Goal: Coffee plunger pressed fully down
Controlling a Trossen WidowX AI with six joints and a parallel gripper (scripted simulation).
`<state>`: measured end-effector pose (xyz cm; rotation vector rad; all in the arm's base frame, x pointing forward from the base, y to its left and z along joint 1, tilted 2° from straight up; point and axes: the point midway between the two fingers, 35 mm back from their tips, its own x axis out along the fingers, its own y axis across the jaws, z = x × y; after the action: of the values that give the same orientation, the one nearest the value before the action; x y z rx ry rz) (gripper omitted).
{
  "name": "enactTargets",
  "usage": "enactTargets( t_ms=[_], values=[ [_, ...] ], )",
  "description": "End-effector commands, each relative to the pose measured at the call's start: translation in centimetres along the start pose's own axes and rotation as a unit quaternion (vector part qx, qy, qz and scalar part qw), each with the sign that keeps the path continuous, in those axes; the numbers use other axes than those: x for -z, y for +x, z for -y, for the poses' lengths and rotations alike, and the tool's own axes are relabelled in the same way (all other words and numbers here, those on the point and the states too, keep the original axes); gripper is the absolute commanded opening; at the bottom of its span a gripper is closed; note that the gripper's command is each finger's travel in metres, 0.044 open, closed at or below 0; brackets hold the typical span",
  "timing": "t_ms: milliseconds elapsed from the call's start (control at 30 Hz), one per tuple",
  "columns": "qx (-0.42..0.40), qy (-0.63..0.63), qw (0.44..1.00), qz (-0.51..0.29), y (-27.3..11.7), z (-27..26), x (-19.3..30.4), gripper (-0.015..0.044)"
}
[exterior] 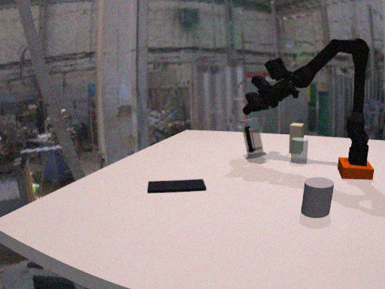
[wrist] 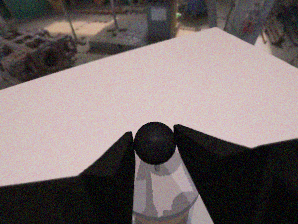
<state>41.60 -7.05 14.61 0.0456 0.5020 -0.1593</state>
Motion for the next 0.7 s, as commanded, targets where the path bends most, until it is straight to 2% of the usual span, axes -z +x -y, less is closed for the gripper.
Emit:
enactTargets(
  t_ms=[0, 667],
  values=[
    [0.0, 0.003, 1.0, -0.009, 0.28, 0.0, 0.51, 0.0111],
    [0.0, 0.003, 1.0, -0.009, 0.46, -0.01, 0.38, 0.0111]
  ],
)
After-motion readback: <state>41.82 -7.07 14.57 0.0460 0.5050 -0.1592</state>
